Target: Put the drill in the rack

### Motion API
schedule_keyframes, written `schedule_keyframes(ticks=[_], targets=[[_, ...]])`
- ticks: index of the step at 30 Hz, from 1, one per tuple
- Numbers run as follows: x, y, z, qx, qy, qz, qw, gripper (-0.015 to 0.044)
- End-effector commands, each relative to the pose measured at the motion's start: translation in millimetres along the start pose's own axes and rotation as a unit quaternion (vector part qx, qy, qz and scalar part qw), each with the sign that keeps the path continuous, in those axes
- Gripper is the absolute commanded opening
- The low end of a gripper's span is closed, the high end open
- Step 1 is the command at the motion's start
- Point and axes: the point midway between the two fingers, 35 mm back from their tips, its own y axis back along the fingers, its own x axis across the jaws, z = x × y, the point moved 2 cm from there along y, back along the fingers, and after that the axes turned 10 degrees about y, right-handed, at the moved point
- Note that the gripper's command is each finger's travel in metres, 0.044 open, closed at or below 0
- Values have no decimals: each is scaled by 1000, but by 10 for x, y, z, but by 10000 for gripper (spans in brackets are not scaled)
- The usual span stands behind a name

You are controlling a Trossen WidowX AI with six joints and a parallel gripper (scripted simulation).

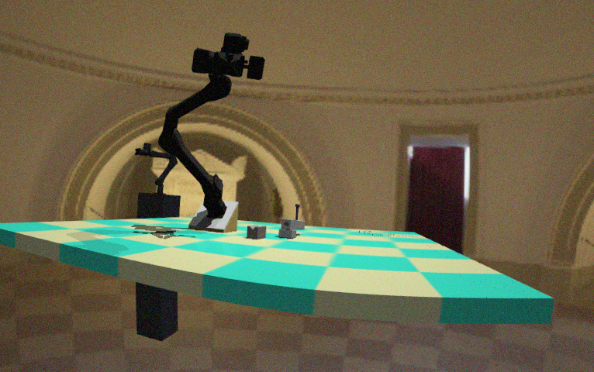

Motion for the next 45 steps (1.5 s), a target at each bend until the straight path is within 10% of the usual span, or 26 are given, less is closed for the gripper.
schedule_keyframes(ticks=[1, 21, 34, 45], targets=[[452, 55, 131, -37, 26, 38, 998, 0], [3184, 1054, -232, -83, 110, 357, 924, 0], [4281, 2063, -1726, 126, 217, 506, 826, 0], [4119, 2720, -3175, 376, 349, 420, 749, 0]])
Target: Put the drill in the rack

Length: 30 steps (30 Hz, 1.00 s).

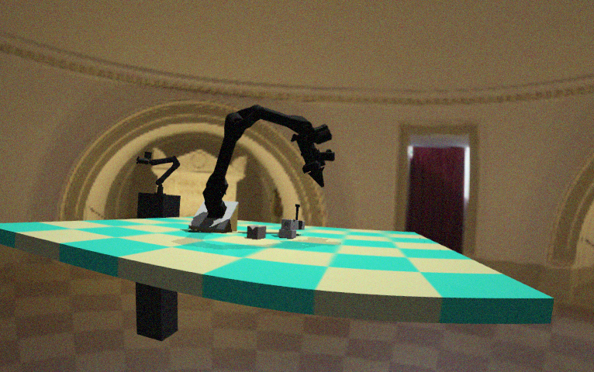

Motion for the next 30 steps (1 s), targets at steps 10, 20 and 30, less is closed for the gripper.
schedule_keyframes(ticks=[10, 20, 30], targets=[[317, -244, -883, 215, -28, -63, 974, 0], [305, -320, -912, 214, -28, -63, 974, 0], [301, -378, -954, 215, -28, -63, 974, 0]])
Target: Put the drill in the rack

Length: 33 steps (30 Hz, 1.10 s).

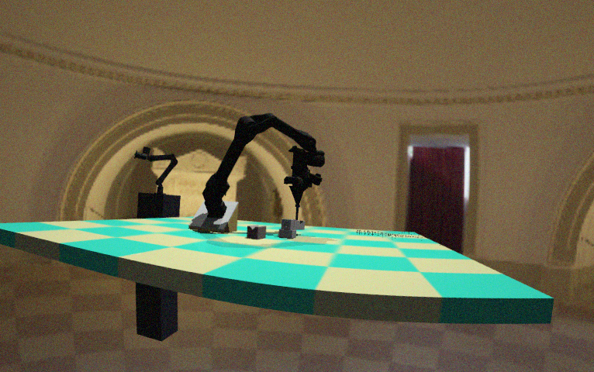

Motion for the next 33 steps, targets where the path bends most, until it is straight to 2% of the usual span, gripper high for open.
schedule_keyframes(ticks=[1, 33], targets=[[-4, -36, -1, 1, -1, -1, 1000, 0], [-26, -138, 2, 1, -1, -1, 1000, 0]])
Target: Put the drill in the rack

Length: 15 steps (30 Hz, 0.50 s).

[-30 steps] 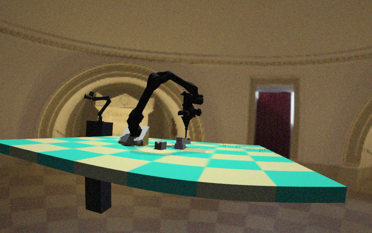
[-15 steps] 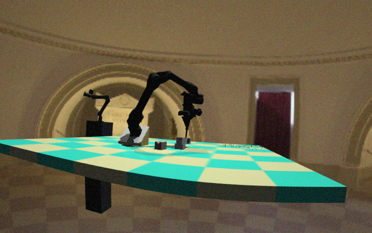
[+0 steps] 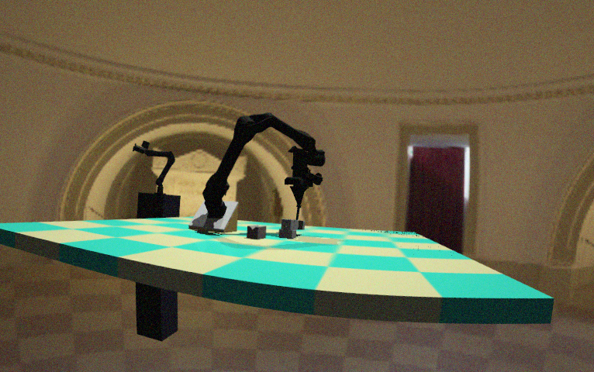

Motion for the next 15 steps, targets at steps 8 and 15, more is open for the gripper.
schedule_keyframes(ticks=[8, 15], targets=[[-18, -141, -58, 14, 3, -6, 1000, 0], [-19, -163, -77, 14, 3, -6, 1000, 0]])
